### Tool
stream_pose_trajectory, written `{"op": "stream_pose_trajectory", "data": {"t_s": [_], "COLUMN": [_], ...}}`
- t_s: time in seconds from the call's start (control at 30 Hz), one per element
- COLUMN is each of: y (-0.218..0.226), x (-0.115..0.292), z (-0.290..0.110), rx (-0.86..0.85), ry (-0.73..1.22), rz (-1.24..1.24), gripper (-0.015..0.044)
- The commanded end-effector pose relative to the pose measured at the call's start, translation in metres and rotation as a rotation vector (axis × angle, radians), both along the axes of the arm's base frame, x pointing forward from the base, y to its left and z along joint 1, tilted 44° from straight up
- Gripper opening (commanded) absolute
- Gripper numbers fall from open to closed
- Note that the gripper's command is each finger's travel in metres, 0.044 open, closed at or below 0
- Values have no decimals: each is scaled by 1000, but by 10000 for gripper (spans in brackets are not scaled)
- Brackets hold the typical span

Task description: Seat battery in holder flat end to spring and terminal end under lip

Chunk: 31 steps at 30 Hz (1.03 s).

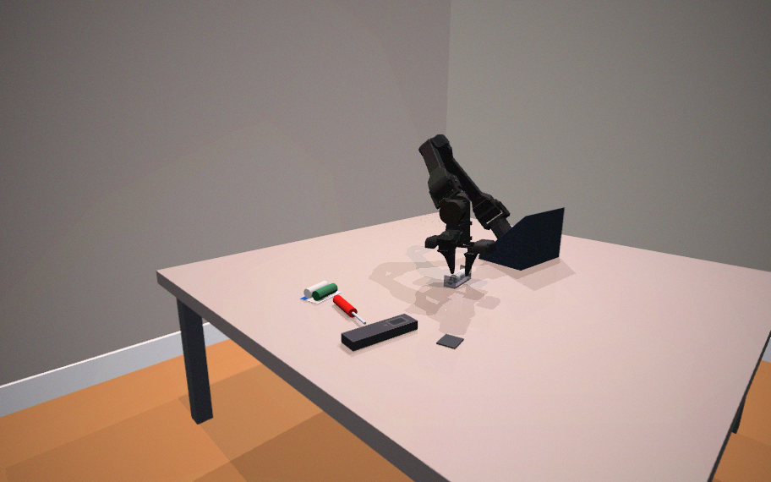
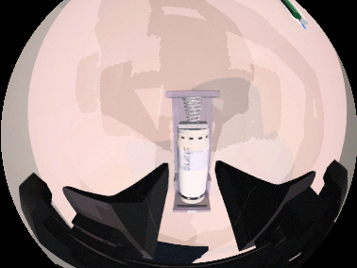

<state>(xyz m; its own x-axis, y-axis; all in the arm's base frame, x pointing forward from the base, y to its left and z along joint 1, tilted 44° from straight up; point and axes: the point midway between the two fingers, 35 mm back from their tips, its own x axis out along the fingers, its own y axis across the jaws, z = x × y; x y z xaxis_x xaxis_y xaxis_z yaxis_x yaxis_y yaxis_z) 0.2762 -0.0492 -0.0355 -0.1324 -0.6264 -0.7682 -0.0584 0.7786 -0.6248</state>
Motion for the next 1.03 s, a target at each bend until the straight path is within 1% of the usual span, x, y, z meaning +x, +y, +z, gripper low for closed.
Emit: {"op": "stream_pose_trajectory", "data": {"t_s": [0.0,0.23,0.27,1.0], "y": [4,49,52,55], "x": [2,12,12,10], "z": [4,51,55,55], "rx": [1,8,8,8], "ry": [-2,-11,-11,-11], "rz": [0,0,-1,-1], "gripper": [238,421,440,440]}}
